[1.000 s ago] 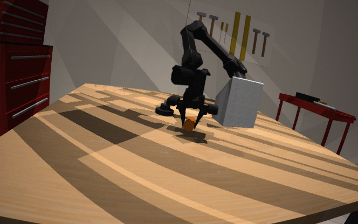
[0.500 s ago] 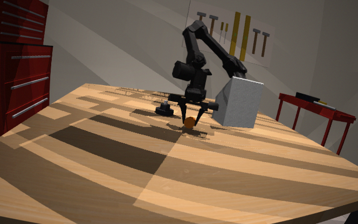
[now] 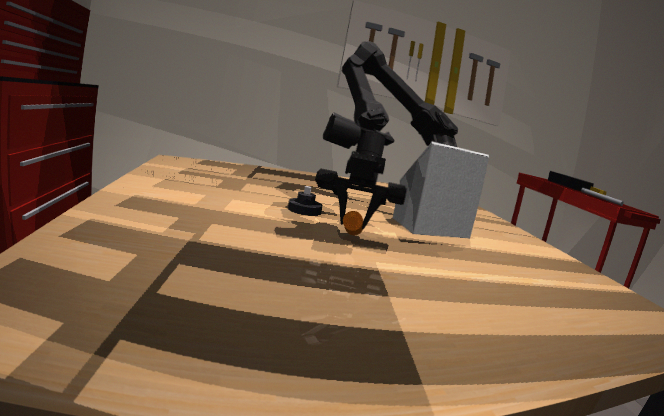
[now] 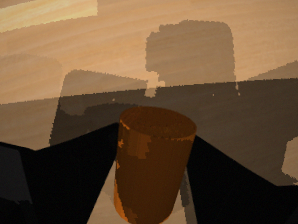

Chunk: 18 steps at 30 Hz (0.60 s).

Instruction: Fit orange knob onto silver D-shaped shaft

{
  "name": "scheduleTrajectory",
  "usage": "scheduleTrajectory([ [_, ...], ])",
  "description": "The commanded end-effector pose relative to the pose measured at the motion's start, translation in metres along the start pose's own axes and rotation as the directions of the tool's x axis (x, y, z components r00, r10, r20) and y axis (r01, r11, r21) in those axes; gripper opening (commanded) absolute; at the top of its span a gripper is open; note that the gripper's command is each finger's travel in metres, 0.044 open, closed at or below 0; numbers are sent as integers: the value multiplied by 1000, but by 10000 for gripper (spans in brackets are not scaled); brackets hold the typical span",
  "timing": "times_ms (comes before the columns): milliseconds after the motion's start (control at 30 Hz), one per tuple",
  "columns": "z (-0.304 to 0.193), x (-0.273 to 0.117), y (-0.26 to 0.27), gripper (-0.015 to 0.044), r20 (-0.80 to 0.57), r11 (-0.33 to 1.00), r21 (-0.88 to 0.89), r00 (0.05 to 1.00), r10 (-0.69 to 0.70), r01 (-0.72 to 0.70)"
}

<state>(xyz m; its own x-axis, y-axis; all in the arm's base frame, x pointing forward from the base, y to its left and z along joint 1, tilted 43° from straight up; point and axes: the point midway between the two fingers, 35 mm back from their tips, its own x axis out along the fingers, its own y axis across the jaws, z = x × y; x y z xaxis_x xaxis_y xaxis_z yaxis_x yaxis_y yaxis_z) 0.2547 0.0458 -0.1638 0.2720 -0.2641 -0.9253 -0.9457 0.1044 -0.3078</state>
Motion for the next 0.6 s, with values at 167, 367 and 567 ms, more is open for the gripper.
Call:
scheduleTrajectory([
  [167,-8,-6,1,181,143,1000,-5,990,2,-2],
  [367,-14,-10,1,181,244,1000,-6,970,4,-3],
  [567,-20,-13,2,181,342,1000,-7,940,6,-4],
])
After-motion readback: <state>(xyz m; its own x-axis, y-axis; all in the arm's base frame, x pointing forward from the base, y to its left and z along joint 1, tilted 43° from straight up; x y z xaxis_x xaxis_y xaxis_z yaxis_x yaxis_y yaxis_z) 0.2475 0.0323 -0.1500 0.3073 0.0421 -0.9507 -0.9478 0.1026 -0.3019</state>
